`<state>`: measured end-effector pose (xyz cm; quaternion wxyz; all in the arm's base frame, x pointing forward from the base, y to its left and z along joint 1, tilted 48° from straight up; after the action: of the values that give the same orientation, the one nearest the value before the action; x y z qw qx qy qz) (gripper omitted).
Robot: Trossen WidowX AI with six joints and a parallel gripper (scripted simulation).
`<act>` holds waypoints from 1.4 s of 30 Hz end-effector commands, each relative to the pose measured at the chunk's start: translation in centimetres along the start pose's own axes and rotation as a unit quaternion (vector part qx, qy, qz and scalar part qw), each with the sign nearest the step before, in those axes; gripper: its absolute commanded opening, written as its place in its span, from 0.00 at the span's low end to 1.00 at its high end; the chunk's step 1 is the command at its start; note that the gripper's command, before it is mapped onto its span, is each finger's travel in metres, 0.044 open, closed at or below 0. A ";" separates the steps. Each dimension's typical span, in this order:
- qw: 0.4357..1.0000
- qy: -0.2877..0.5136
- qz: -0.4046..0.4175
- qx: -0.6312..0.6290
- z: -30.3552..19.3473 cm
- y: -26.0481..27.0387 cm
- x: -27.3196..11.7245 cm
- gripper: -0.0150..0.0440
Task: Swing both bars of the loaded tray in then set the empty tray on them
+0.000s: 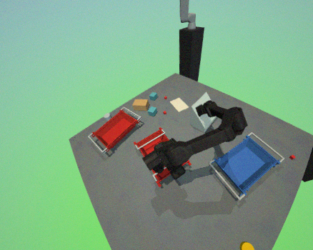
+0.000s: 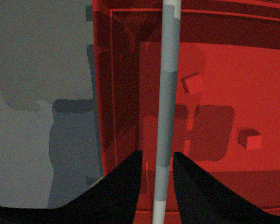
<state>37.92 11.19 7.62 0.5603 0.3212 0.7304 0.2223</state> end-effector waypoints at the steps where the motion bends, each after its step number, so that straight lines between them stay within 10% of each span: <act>1: 1.000 -0.007 0.002 -0.006 0.1 0.3 -1.9 0.41; 42: 1.000 -0.004 0.002 -0.002 0.1 0.1 -1.1 0.25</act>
<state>38.19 10.48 8.36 0.5636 0.3227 0.7268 0.2234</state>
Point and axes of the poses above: the point midway between the two fingers, 35 mm back from their tips, its own x axis out along the fingers, its own y axis across the jaws, z = x × y, the point moved 5 cm from there along -x, back along the fingers, and after that the axes turned 8 degrees about x, right-handed, at the moved point
